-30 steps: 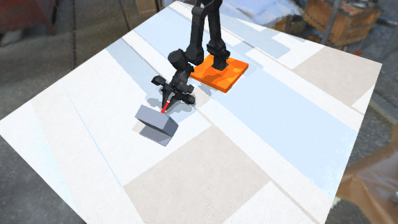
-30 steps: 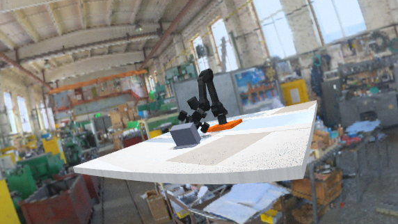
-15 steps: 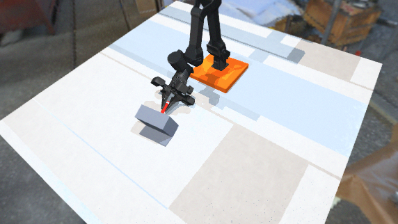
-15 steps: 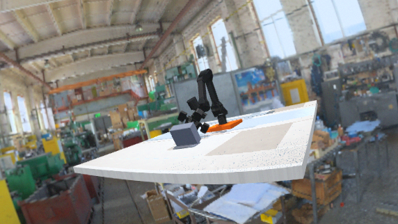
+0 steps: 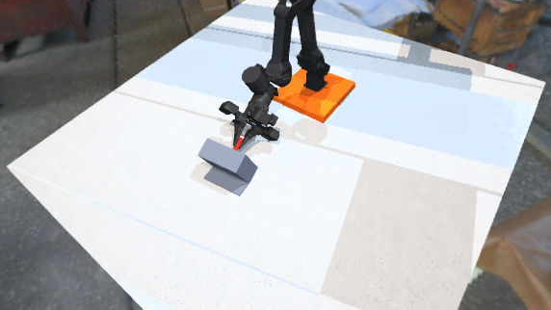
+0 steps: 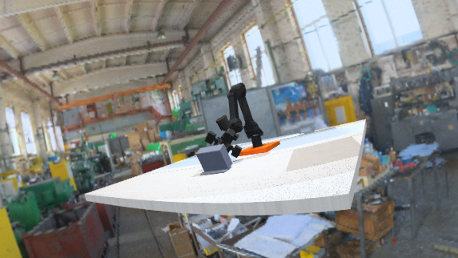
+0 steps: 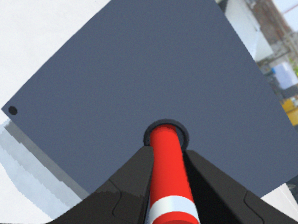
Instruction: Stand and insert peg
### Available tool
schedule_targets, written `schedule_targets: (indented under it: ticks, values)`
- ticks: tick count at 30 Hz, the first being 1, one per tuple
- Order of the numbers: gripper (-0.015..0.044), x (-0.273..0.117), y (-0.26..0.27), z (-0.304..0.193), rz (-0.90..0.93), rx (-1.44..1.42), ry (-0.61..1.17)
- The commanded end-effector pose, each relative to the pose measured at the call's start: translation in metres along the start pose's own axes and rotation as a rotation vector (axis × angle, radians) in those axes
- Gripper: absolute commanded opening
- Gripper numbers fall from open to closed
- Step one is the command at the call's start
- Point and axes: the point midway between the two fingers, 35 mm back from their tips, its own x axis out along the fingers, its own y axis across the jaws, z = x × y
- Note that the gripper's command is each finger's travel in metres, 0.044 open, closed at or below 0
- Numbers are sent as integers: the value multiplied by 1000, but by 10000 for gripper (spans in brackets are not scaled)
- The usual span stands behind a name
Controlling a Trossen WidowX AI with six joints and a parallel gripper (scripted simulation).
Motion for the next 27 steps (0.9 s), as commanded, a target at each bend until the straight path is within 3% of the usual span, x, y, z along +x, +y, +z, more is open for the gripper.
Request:
schedule_targets:
  ticks: [1, 18, 27]
  values:
    - [0, 2, -3, 2, -7, 3, -4]
    - [0, 2, -1, 1, -1, 0, -1]
    - [236, 2, -1, 1, -1, 0, -1]
